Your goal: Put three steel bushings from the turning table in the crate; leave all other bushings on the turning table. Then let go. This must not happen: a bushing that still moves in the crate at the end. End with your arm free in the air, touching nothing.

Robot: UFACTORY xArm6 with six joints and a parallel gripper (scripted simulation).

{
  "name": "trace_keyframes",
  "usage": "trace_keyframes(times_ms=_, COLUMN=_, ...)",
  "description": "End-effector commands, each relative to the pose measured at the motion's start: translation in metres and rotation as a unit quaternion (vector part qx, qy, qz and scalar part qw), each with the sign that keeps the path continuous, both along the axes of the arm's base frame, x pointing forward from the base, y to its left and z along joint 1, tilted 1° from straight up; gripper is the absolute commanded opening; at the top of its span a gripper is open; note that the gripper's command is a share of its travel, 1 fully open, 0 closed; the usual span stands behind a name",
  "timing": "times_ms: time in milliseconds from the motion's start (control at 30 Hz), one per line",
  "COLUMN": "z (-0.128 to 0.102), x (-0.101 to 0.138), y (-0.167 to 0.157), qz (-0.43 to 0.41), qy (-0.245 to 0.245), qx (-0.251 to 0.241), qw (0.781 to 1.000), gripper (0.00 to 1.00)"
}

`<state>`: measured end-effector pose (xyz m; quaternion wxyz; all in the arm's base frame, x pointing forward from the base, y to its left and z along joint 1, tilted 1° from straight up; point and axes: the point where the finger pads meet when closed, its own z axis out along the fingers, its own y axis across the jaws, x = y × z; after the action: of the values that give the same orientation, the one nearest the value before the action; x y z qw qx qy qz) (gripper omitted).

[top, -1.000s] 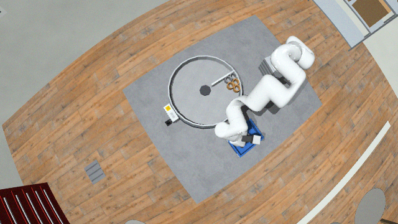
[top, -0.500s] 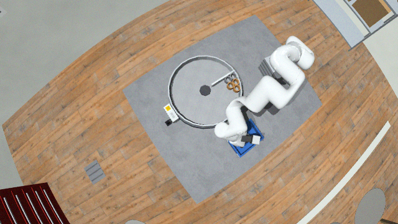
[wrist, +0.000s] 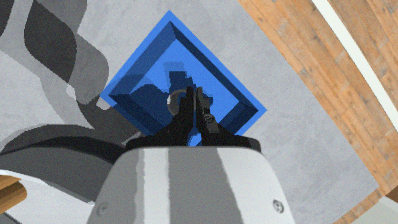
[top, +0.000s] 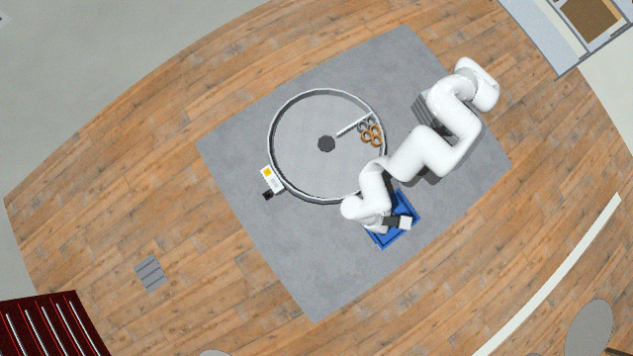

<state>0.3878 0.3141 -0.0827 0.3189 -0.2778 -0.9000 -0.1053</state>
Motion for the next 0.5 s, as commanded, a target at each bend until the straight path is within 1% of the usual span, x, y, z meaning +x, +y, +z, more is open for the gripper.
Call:
trace_keyframes(times_ms=0, z=-0.0032, x=0.0021, y=0.001, qz=0.0, qy=-0.002, qx=0.001, qw=1.0, gripper=0.0)
trace_keyframes(times_ms=467, z=-0.0077, x=0.0021, y=0.001, qz=0.0, qy=-0.002, qx=0.001, qw=1.0, gripper=0.0)
